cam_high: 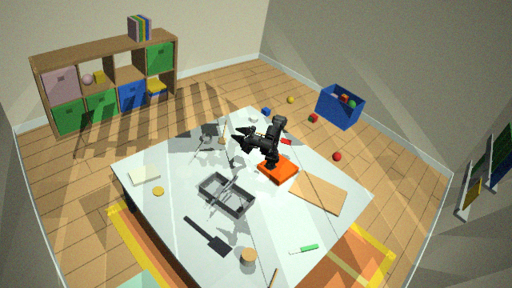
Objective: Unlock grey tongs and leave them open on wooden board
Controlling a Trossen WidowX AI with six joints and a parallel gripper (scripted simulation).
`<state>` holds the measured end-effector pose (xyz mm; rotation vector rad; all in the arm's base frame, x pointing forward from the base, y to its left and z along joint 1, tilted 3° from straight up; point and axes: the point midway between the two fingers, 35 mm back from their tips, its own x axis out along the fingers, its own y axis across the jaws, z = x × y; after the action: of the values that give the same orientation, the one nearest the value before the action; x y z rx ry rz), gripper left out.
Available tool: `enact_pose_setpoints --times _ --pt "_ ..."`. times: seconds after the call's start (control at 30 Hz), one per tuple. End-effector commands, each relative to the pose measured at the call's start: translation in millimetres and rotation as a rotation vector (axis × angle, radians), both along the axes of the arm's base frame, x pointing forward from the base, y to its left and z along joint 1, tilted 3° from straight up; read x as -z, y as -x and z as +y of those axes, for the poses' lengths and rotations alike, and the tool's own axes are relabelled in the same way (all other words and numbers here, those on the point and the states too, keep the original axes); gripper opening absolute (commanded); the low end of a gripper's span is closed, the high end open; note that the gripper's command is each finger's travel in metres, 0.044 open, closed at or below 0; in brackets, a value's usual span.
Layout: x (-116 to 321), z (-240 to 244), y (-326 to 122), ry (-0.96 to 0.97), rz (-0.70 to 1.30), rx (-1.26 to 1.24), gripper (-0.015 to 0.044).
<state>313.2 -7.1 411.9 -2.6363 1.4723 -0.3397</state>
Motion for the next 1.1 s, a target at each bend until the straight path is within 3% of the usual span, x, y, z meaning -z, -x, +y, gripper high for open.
enact_pose_setpoints --times 0.0,0.13,0.37,1.07 --pt "-1 0 -1 0.014 0.014 0.000 0.0426" --pt "-6 6 -27 0.247 0.265 0.015 0.0440" --pt "18 23 -109 0.929 1.038 0.002 0.0440" --pt "137 27 -180 1.919 1.936 -0.322 0.0440"
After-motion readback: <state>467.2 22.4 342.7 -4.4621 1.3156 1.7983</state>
